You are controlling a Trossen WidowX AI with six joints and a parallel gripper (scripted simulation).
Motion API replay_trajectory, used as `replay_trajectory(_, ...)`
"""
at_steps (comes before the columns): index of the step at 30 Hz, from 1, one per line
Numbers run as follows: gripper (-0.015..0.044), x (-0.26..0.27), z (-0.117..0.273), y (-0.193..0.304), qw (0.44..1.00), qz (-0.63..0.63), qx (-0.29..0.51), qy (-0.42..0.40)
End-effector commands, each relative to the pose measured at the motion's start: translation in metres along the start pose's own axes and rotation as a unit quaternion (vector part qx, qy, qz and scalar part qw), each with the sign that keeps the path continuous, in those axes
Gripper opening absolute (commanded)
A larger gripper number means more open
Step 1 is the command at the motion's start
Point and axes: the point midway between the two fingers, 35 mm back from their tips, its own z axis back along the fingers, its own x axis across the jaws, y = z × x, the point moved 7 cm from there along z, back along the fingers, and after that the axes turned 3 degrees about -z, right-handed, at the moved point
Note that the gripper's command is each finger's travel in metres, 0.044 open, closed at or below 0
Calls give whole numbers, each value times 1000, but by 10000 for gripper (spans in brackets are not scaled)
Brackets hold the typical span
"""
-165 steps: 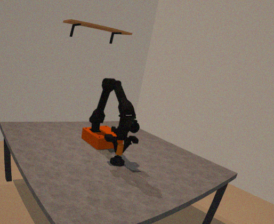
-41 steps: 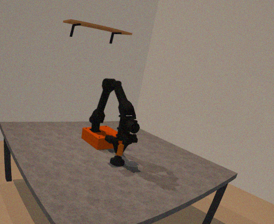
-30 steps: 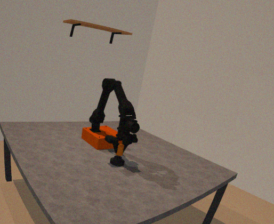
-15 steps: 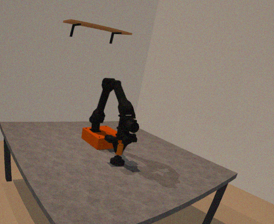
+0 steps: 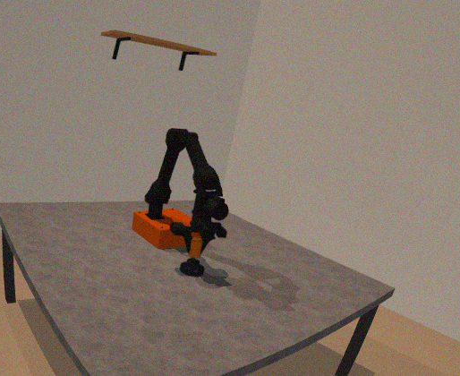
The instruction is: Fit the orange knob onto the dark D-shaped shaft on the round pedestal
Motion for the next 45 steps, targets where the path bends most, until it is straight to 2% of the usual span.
replay_trajectory(1, 0, 0, 0, -3, 1000, -7, -3, 1)
replay_trajectory(38, 0, 0, 3, 1, 1000, -7, -3, 1)
replay_trajectory(45, 0, 0, 3, -1, 994, -107, -3, 0)
